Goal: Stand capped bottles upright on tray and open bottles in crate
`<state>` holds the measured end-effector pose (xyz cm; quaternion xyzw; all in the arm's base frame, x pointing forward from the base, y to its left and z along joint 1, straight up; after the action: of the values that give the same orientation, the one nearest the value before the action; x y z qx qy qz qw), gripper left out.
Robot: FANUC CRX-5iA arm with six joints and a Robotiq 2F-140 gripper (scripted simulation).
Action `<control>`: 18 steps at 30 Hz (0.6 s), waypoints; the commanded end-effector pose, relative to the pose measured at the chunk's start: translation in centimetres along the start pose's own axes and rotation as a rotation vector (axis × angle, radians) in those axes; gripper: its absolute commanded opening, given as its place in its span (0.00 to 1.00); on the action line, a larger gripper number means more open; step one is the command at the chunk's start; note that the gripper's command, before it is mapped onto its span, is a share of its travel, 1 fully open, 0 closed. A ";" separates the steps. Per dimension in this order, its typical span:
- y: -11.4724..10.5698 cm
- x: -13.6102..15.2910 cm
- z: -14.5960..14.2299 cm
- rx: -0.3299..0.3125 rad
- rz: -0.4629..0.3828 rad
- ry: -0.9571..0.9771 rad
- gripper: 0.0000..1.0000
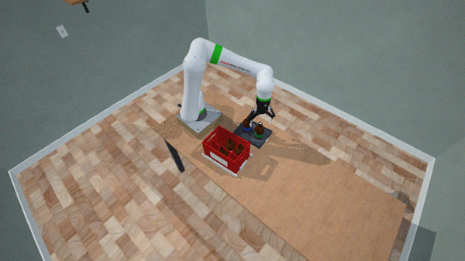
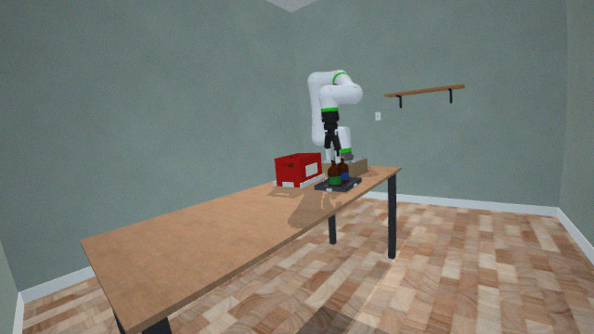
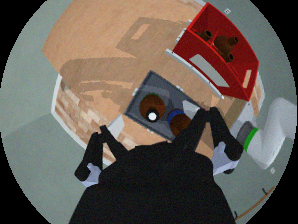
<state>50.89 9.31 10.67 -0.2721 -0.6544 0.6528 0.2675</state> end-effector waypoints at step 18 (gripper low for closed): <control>-3.4 0.0 0.0 0.000 0.000 0.000 1.00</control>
<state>50.87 9.31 13.41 -0.2722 -0.6545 0.6528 0.2674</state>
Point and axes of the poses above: the point where the finger pads meet when closed, its own y axis out along the fingers, its own z axis across the jaws, x = y × z, the point moved 3 cm from there along -y, back along the fingers, and after that the axes turned 6 degrees about -y, right-handed, at the moved point
